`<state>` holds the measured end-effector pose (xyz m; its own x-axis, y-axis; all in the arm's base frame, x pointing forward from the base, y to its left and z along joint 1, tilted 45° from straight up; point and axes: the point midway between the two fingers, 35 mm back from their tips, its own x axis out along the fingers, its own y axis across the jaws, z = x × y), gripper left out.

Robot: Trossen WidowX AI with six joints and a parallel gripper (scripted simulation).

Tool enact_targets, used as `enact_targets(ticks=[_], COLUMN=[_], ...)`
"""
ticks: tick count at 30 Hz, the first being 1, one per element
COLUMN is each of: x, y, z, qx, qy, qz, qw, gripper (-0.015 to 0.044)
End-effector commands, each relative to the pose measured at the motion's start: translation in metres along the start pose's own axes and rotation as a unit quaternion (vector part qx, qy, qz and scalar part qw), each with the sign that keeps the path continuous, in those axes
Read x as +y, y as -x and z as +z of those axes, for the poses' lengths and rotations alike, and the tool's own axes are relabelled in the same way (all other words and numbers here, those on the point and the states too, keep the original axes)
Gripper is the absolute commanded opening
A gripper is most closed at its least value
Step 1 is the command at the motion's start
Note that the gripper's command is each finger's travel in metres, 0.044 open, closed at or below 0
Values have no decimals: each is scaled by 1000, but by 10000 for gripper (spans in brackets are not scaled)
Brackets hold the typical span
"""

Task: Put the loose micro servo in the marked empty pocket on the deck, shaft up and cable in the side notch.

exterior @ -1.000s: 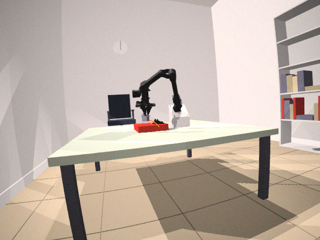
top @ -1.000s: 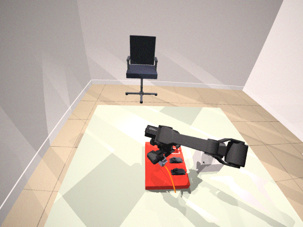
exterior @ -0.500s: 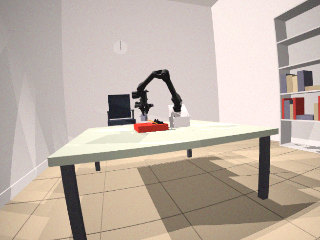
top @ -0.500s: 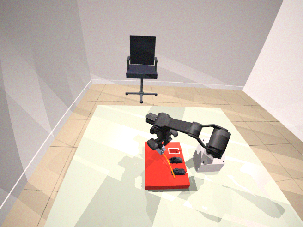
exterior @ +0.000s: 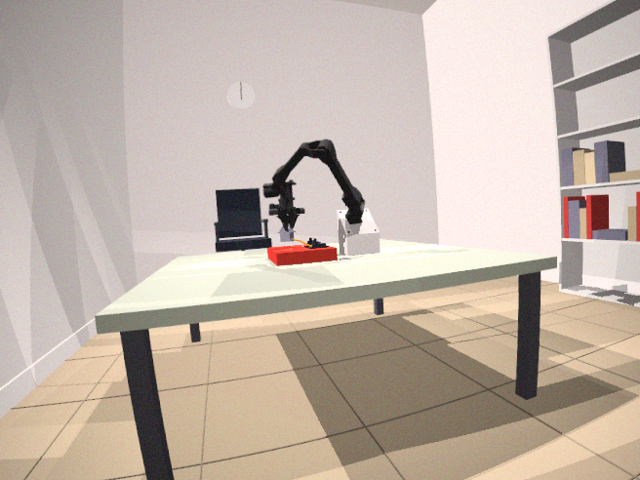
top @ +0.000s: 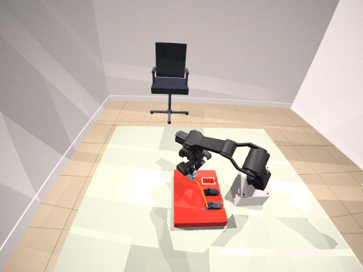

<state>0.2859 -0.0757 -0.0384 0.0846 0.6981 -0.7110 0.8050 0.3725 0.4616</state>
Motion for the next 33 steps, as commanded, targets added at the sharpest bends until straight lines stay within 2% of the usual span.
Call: enact_targets(ticks=[1,12,23,33], x=[-1,-1,-1,-4], y=[3,3,3,3], z=[3,3,3,1], qx=[-5,-5,-4,-4], qy=[57,242,415,425], qz=[0,-1,-2,-2], qw=[998,970,910,905], gripper=[0,0,0,0])
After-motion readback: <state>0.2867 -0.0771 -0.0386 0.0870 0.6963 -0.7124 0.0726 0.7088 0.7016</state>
